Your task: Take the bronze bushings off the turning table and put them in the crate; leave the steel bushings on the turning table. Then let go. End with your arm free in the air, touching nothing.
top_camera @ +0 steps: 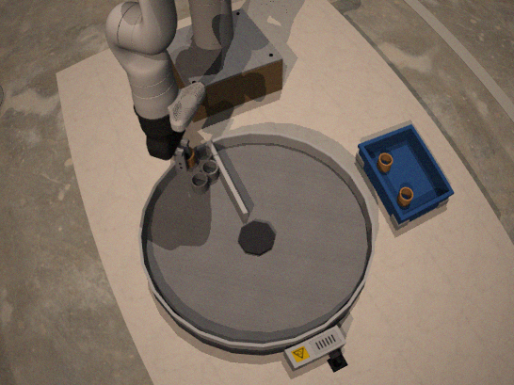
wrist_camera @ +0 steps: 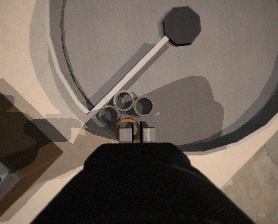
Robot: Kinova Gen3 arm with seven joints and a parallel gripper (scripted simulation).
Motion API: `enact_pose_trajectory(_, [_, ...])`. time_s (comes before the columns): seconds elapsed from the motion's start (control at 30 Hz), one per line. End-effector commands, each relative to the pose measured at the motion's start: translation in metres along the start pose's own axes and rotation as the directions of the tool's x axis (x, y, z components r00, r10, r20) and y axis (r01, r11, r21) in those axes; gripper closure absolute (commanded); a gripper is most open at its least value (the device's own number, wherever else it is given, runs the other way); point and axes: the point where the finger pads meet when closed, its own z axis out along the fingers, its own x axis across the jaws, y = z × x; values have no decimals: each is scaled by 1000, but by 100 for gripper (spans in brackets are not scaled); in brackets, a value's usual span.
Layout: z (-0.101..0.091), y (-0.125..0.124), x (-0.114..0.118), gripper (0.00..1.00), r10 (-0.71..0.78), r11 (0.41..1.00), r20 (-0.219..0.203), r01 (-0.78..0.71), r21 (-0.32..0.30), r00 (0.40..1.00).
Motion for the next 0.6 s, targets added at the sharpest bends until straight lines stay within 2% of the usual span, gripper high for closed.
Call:
enact_pose_trajectory(0.0, [-2, -1, 1, 100, -2, 1000, -4, 2, 2, 1000])
enact_pose_trajectory(0.57, [-9, -1, 1, 100, -2, 1000, -4, 2, 2, 1000])
